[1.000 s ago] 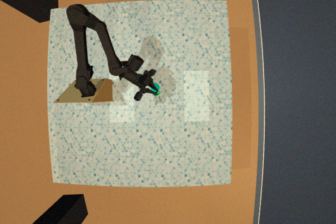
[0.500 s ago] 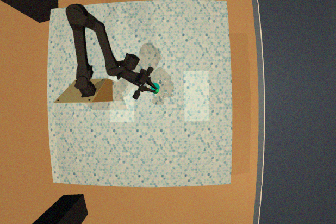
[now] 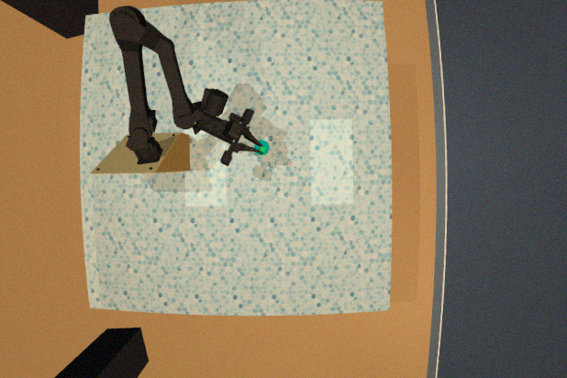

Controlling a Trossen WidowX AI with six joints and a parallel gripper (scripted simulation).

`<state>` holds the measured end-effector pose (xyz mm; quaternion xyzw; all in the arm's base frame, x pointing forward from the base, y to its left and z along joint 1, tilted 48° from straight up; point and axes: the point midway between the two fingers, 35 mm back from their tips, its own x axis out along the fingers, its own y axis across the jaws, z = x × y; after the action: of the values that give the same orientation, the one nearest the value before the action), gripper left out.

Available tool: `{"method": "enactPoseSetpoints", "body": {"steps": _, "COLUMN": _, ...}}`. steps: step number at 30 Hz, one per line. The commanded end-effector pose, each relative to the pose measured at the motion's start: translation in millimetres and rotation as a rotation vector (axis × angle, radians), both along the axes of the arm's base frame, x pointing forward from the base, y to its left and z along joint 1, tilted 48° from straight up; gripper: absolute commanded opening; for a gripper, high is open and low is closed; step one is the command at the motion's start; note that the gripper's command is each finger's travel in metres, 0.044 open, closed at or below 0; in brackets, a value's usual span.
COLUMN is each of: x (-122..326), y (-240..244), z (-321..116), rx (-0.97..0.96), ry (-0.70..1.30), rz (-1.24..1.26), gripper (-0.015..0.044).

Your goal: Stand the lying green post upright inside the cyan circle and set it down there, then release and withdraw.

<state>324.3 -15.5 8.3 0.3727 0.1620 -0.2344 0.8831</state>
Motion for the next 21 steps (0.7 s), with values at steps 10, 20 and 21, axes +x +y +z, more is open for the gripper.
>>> {"method": "enactPoseSetpoints", "body": {"steps": 10, "x": -10.1, "y": -1.2, "z": 14.0, "rx": 0.024, "ry": -0.091, "rz": -0.052, "gripper": 0.0023}}
{"method": "enactPoseSetpoints", "body": {"steps": 20, "x": -18.1, "y": -2.0, "z": 24.6, "rx": 0.047, "ry": -0.160, "rz": -0.088, "gripper": 0.0023}}
{"method": "enactPoseSetpoints", "body": {"steps": 21, "x": -18.6, "y": -2.0, "z": 25.1, "rx": 0.049, "ry": -0.164, "rz": -0.090, "gripper": 0.0023}}
